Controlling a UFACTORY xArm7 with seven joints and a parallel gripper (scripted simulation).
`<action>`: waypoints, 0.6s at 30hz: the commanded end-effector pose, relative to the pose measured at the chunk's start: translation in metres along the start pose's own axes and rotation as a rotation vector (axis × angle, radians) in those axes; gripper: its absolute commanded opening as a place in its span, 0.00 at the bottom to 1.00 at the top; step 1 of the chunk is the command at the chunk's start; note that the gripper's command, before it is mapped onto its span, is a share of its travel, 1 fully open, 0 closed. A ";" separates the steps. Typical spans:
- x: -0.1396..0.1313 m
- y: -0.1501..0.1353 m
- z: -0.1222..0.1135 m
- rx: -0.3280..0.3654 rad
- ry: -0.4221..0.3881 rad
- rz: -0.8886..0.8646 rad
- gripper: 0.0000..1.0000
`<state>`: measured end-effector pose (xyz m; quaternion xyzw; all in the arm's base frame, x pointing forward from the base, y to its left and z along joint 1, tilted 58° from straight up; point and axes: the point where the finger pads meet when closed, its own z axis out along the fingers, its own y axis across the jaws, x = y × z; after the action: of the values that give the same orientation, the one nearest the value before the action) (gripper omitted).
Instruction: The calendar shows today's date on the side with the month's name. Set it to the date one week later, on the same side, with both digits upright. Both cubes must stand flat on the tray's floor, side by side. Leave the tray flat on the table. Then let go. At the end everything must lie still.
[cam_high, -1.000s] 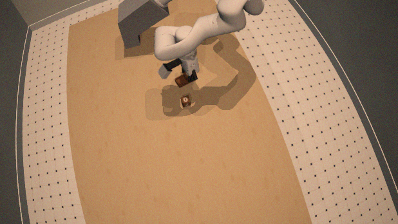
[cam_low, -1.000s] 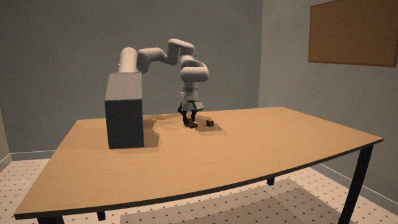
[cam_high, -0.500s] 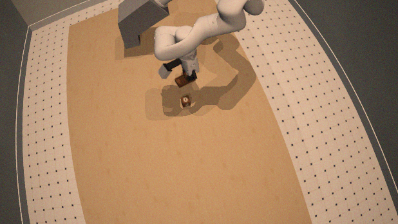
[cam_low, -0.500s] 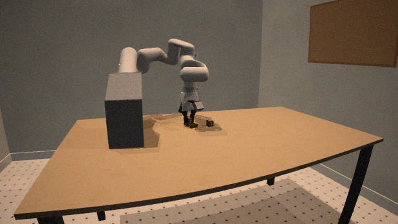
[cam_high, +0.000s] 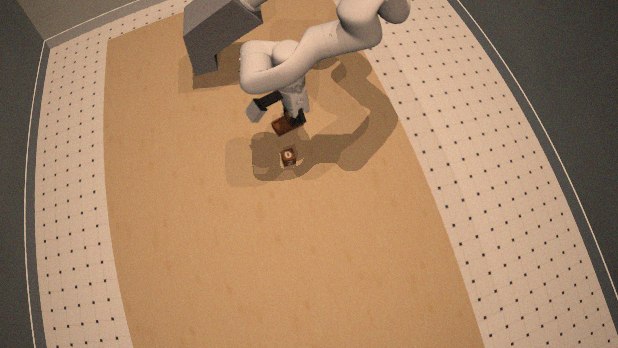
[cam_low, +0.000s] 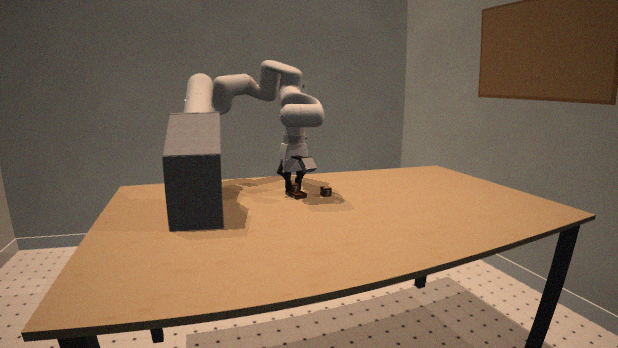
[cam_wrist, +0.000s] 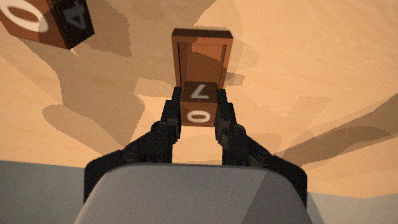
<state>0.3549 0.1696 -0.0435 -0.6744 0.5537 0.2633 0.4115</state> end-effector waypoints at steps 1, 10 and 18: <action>0.001 -0.001 -0.001 0.002 0.003 0.000 0.29; 0.001 -0.001 -0.001 0.002 0.003 0.000 0.29; 0.001 -0.001 -0.023 0.002 0.003 0.000 0.29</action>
<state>0.3541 0.1660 -0.0409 -0.6744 0.5533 0.2639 0.4115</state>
